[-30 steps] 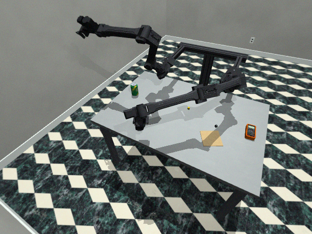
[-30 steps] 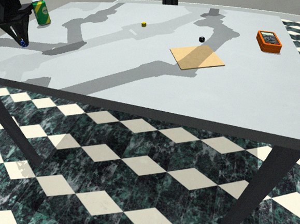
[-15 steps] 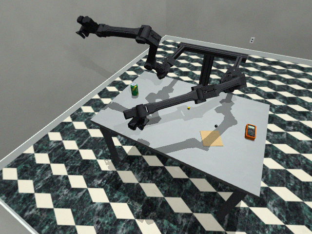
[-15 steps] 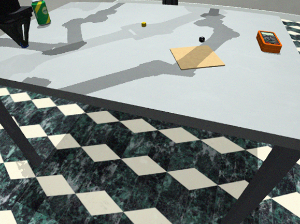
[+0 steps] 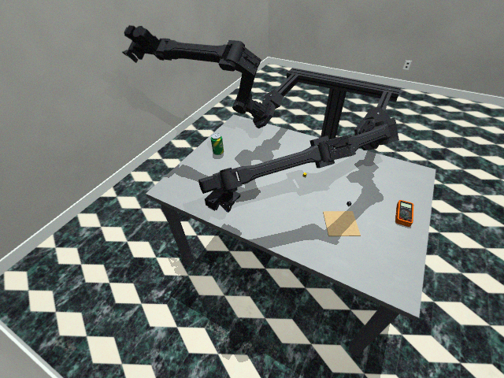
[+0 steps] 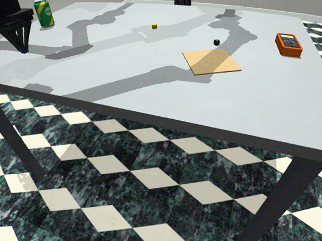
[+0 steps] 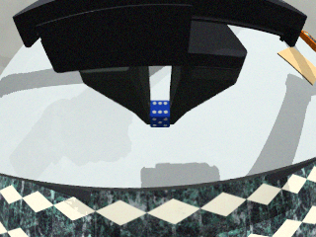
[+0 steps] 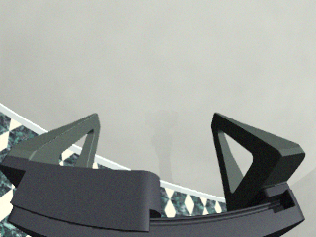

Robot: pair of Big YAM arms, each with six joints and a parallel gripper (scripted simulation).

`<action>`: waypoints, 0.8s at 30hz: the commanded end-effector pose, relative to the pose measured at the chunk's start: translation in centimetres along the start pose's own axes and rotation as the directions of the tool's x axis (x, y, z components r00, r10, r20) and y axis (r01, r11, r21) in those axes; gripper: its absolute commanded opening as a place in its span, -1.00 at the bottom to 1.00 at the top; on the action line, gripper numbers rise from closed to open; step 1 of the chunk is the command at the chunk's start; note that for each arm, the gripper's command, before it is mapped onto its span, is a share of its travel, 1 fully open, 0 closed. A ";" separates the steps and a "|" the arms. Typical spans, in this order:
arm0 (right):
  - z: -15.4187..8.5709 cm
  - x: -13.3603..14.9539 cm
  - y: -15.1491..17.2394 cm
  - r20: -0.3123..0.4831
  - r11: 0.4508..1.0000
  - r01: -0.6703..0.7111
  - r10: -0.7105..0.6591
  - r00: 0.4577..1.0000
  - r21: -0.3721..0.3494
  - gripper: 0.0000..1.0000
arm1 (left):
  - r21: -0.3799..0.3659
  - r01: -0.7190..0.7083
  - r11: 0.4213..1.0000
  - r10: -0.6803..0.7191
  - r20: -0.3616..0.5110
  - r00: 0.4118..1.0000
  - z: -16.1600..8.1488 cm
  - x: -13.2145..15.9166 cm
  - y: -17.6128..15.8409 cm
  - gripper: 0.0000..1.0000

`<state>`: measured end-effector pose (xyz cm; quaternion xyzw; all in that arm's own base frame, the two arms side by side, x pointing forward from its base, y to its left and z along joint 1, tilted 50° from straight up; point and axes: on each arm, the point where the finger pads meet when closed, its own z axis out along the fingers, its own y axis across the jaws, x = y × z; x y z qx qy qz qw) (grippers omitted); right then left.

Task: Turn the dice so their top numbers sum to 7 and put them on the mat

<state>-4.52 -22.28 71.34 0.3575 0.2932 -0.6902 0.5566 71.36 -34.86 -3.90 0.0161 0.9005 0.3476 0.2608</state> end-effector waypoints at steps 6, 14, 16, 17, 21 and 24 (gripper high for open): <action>-0.3 -4.2 -0.5 0.063 1.000 -0.001 0.000 0.998 0.011 1.00 | 0.030 -0.014 0.999 0.010 0.117 0.993 -3.2 -0.7 -0.7 -0.79; -0.3 -4.2 -0.5 0.063 1.000 -0.001 0.000 0.998 0.011 1.00 | 0.026 -0.002 1.000 -0.006 0.326 0.945 -2.3 -0.8 -0.1 -0.79; -0.3 -4.2 -0.5 0.063 1.000 -0.001 0.000 0.998 0.011 1.00 | 0.014 0.012 1.000 -0.017 0.373 0.928 -1.1 -1.0 1.1 -0.79; -0.3 -4.2 -0.5 0.063 1.000 -0.001 0.000 0.998 0.011 1.00 | 0.013 0.015 1.000 -0.019 0.400 0.916 -0.8 -1.1 1.3 -0.79; -0.3 -4.2 -0.5 0.063 1.000 -0.001 0.000 0.998 0.011 1.00 | 0.012 0.015 1.000 -0.019 0.457 0.889 -0.8 -1.0 1.3 -0.79; -0.3 -4.2 -0.5 0.063 1.000 -0.001 0.000 0.998 0.011 1.00 | 0.004 0.011 1.000 -0.012 0.531 0.847 0.3 -0.5 1.3 -0.79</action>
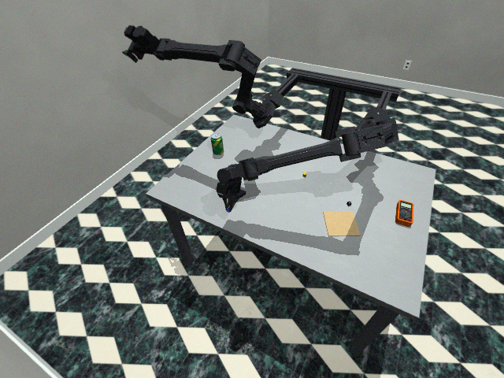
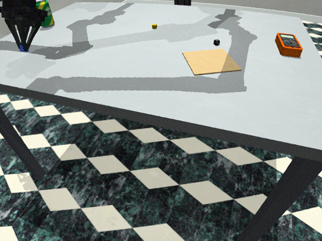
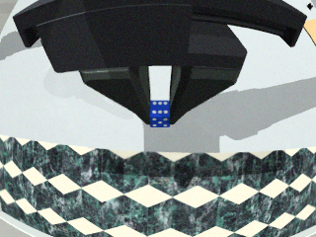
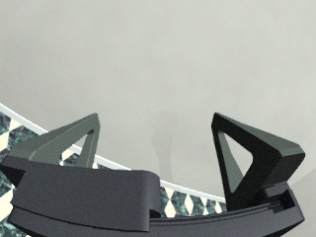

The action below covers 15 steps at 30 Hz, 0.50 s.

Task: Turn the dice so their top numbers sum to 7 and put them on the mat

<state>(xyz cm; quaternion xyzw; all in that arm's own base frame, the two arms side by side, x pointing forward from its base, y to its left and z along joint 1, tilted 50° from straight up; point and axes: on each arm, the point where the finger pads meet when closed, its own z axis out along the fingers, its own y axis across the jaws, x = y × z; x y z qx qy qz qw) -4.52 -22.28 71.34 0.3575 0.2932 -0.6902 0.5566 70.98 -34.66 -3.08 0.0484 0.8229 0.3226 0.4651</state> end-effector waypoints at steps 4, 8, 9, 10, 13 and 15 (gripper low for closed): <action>-0.3 -4.2 -0.5 0.063 1.000 -0.001 0.000 0.998 0.011 1.00 | 0.018 -0.106 0.994 0.099 0.236 0.967 1.6 1.9 -0.3 -0.79; -0.3 -4.2 -0.5 0.063 1.000 -0.001 0.000 0.998 0.011 1.00 | 0.015 -0.106 0.994 0.095 0.325 0.941 1.5 2.0 -0.2 -0.79; -0.3 -4.2 -0.5 0.063 1.000 -0.001 0.000 0.998 0.011 1.00 | 0.017 -0.106 0.994 0.093 0.355 0.930 1.5 2.0 -0.2 -0.79; -0.3 -4.2 -0.5 0.063 1.000 -0.001 0.000 0.998 0.011 1.00 | 0.018 -0.106 0.994 0.091 0.382 0.920 1.5 2.0 -0.2 -0.79; -0.3 -4.2 -0.5 0.063 1.000 -0.001 0.000 0.998 0.011 1.00 | 0.015 -0.106 0.994 0.089 0.431 0.898 1.4 2.1 -0.1 -0.79; -0.3 -4.2 -0.5 0.063 1.000 -0.001 0.000 0.998 0.011 1.00 | 0.014 -0.090 0.996 0.073 0.463 0.884 1.4 1.1 -0.1 -0.79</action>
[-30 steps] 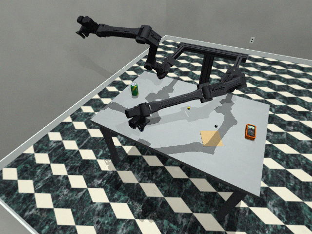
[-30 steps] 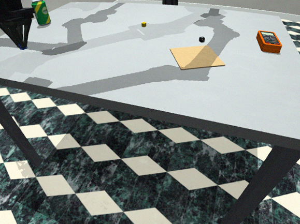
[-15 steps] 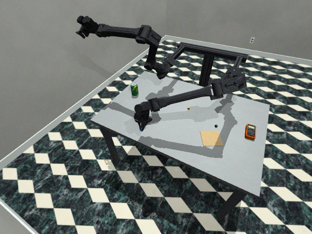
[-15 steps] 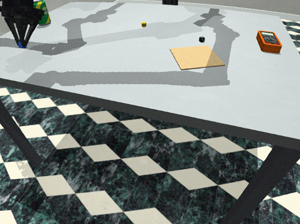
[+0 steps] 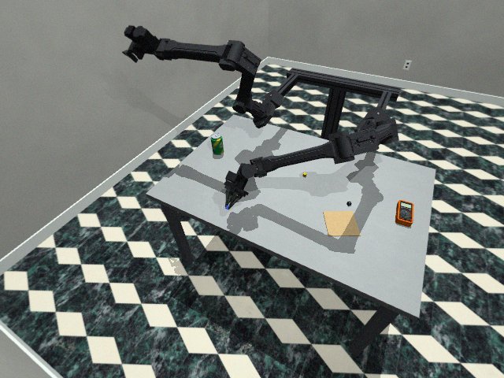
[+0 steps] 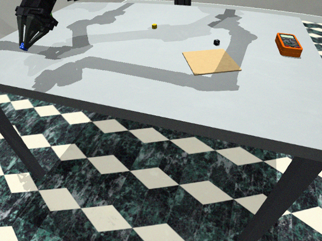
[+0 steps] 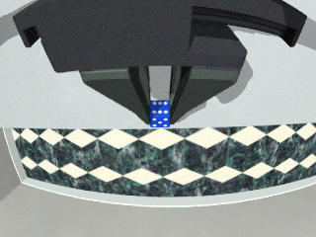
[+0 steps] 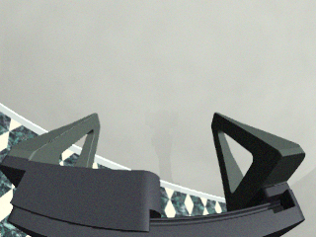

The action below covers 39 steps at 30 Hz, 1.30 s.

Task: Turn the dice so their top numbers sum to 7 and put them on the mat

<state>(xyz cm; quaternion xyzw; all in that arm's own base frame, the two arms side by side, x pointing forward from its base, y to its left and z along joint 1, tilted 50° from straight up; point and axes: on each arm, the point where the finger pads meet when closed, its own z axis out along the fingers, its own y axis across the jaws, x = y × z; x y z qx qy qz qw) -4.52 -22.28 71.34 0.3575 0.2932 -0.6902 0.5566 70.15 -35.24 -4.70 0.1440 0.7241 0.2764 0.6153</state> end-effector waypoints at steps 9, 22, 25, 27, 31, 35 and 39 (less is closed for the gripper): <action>-0.3 -4.2 -0.5 0.063 1.000 -0.001 0.000 0.998 0.011 1.00 | -0.037 -0.081 0.996 0.086 0.173 0.981 1.2 1.2 1.3 -0.79; -0.3 -4.2 -0.5 0.063 1.000 -0.001 0.000 0.998 0.011 1.00 | -0.047 -0.055 0.997 0.063 0.192 0.979 2.2 0.2 1.4 -0.79; -0.3 -4.2 -0.5 0.063 1.000 -0.001 0.000 0.998 0.011 1.00 | -0.045 -0.055 0.998 0.062 0.189 0.980 2.6 1.0 1.5 -0.79; -0.3 -4.2 -0.5 0.063 1.000 -0.001 0.000 0.998 0.011 1.00 | -0.045 -0.050 0.998 0.058 0.191 0.980 3.0 1.5 1.5 -0.79; -0.3 -4.2 -0.5 0.063 1.000 -0.001 0.000 0.998 0.011 1.00 | -0.043 -0.046 0.998 0.053 0.189 0.980 3.9 2.8 1.6 -0.79; -0.3 -4.2 -0.5 0.063 1.000 -0.001 0.000 0.998 0.011 1.00 | -0.041 -0.050 0.998 0.057 0.187 0.981 4.5 3.5 1.7 -0.79; -0.3 -4.2 -0.5 0.063 1.000 -0.001 0.000 0.998 0.011 1.00 | -0.041 -0.049 0.998 0.056 0.187 0.981 5.3 4.7 1.8 -0.79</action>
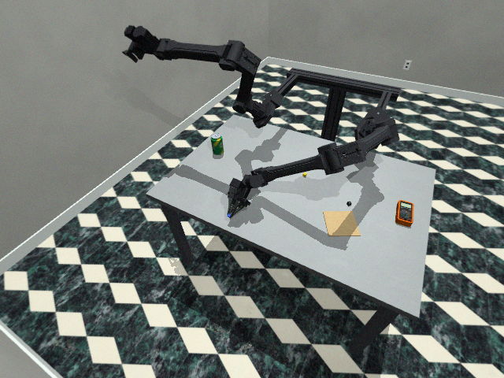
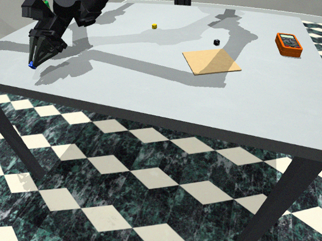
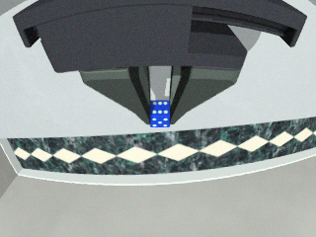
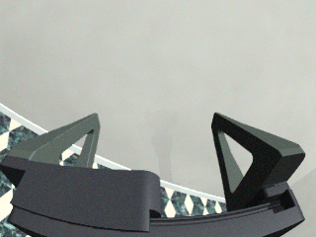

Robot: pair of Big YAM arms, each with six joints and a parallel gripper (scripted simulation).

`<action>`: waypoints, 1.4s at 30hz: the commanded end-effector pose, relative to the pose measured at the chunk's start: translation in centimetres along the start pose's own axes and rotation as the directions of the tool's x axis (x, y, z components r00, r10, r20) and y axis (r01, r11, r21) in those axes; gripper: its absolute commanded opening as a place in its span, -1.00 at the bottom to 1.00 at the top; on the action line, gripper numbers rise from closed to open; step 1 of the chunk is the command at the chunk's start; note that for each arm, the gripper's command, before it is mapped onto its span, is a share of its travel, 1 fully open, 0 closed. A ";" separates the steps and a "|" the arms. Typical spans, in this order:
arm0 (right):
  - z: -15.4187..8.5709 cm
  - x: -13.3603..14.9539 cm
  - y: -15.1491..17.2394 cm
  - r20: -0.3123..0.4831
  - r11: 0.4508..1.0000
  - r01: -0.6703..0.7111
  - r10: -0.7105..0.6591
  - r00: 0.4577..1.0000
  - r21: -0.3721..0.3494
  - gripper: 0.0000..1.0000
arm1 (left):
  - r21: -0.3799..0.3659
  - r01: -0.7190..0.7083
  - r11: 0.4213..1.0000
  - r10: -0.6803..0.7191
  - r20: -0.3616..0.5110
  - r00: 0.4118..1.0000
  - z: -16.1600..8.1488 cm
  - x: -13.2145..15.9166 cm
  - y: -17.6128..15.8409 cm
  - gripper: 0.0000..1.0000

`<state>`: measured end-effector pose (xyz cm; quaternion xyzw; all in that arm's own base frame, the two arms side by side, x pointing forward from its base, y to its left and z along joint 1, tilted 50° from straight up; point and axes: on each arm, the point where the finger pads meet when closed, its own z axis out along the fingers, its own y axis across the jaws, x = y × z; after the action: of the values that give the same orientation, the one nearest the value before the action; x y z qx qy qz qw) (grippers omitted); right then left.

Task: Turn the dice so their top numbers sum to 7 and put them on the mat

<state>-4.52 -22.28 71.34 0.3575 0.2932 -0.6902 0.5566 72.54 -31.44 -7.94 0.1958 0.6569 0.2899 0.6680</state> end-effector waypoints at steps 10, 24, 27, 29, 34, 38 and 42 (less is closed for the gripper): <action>-0.3 -4.2 -0.5 0.063 1.000 -0.001 0.000 0.998 0.011 1.00 | -0.033 0.026 0.999 -0.025 0.005 1.000 2.6 2.6 0.9 -0.79; -0.3 -4.2 -0.5 0.063 1.000 -0.001 0.000 0.998 0.011 1.00 | -0.030 0.038 0.999 -0.037 0.027 0.999 2.3 0.4 0.9 -0.79; -0.3 -4.2 -0.5 0.063 1.000 -0.001 0.000 0.998 0.011 1.00 | -0.030 0.038 0.999 -0.037 0.027 0.999 2.3 0.4 0.9 -0.79; -0.3 -4.2 -0.5 0.063 1.000 -0.001 0.000 0.998 0.011 1.00 | -0.030 0.038 0.999 -0.037 0.027 0.999 2.3 0.4 0.9 -0.79; -0.3 -4.2 -0.5 0.063 1.000 -0.001 0.000 0.998 0.011 1.00 | -0.034 0.037 0.999 -0.037 0.024 0.999 2.6 0.9 1.0 -0.79; -0.3 -4.2 -0.5 0.063 1.000 -0.001 0.000 0.998 0.011 1.00 | -0.036 0.028 0.999 -0.028 0.008 1.000 2.8 2.6 1.0 -0.79; -0.3 -4.2 -0.5 0.063 1.000 -0.001 0.000 0.998 0.011 1.00 | -0.034 0.027 0.999 -0.027 0.007 1.000 2.9 2.9 0.9 -0.79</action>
<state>-4.52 -22.28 71.34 0.3575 0.2932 -0.6902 0.5566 74.01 -29.86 -9.43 0.1929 0.6555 0.2901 0.6700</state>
